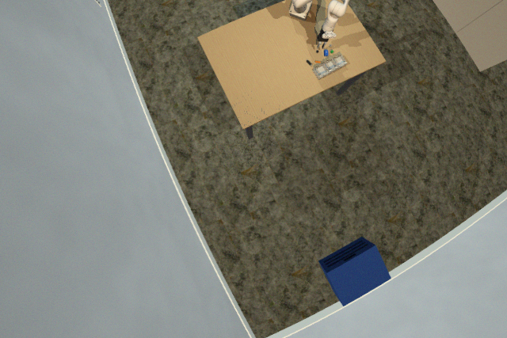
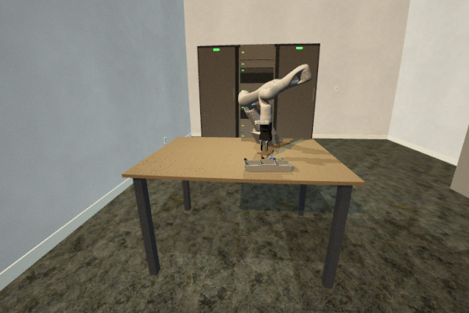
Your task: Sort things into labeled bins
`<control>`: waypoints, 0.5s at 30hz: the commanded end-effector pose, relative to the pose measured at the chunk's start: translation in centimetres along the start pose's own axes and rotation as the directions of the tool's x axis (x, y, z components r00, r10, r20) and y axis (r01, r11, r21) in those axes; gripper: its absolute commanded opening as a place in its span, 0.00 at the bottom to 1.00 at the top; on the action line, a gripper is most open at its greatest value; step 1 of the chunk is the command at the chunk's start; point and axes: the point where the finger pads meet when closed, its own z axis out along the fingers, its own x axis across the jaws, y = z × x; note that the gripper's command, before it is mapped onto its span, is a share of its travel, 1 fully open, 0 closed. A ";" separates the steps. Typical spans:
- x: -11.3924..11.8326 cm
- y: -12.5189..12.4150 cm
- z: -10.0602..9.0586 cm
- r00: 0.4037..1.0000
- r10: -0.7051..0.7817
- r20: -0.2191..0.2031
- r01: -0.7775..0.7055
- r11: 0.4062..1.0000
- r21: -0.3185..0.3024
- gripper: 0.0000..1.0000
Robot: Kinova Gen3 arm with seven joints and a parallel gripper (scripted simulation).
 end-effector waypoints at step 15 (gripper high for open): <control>0.3 -0.6 4.2 1.000 -0.022 -0.002 0.022 1.000 0.002 0.64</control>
